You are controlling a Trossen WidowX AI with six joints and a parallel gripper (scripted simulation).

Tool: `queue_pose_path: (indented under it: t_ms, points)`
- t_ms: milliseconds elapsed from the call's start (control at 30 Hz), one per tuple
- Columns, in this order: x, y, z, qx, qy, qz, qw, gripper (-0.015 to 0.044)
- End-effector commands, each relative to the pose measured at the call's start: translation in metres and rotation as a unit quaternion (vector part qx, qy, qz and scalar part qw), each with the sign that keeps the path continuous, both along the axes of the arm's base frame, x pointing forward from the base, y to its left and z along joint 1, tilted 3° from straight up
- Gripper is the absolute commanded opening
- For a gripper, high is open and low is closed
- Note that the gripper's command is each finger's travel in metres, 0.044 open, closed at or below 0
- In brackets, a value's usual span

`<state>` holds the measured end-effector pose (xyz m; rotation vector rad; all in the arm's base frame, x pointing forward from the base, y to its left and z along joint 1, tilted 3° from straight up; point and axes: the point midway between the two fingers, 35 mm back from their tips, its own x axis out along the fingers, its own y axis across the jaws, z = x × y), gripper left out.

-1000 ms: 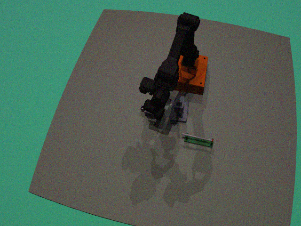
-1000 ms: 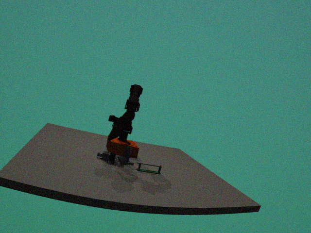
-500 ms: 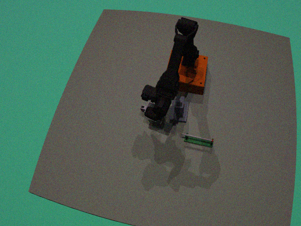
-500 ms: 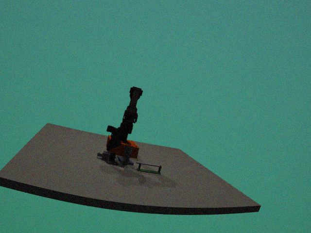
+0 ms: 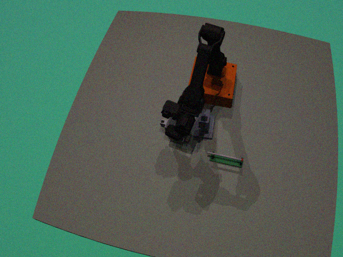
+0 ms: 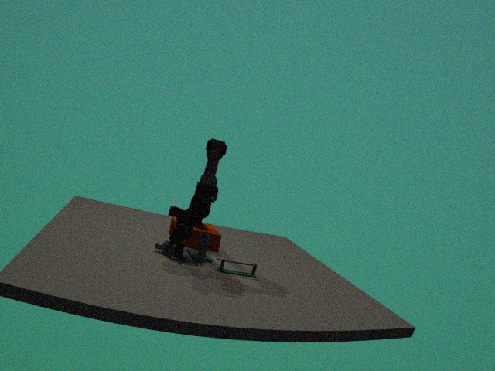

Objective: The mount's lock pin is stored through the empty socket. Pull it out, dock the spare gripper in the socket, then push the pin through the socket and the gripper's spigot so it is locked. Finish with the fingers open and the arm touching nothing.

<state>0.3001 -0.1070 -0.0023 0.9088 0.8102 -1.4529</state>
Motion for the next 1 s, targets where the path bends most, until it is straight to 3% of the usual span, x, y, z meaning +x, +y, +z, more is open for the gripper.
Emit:
queue_pose_path:
  t_ms: [0,867,967]
  points:
    - [-0.001,0.000,-0.008,-0.001,0.002,-0.002,1.000,0.0440]
    - [-0.004,0.002,-0.043,-0.001,0.003,-0.002,1.000,0.0440]
    - [-0.004,0.002,-0.043,-0.001,0.003,-0.002,1.000,0.0361]
